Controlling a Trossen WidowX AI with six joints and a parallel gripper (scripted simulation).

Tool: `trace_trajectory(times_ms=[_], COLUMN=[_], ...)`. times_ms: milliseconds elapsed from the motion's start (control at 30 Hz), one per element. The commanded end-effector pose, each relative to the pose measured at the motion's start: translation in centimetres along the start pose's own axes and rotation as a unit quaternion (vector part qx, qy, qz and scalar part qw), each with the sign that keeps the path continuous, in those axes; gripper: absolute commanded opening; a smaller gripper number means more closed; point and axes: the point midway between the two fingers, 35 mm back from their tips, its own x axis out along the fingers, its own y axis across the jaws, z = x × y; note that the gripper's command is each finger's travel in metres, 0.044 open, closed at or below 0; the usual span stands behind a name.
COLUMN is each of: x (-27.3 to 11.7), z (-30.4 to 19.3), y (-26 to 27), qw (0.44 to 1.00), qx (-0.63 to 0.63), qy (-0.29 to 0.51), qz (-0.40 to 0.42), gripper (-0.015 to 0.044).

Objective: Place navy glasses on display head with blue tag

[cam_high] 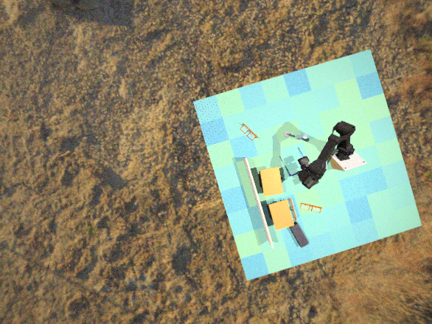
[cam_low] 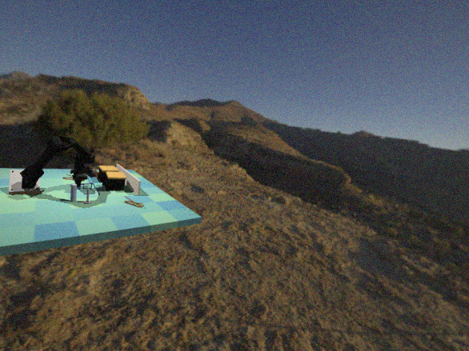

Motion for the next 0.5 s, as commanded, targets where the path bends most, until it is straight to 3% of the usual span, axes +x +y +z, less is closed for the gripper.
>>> trace_trajectory(times_ms=[0,300,467], x=[-0.3,-0.7,-3.6], z=[0.0,0.0,0.1], y=[-0.4,-0.9,-0.1], qw=[1.000,1.000,1.000], qx=[-0.001,-0.003,-0.003], qy=[-0.001,-0.001,-0.001], qz=[-0.001,-0.002,-0.001], gripper=[0.0107,0.0107,0.0107])
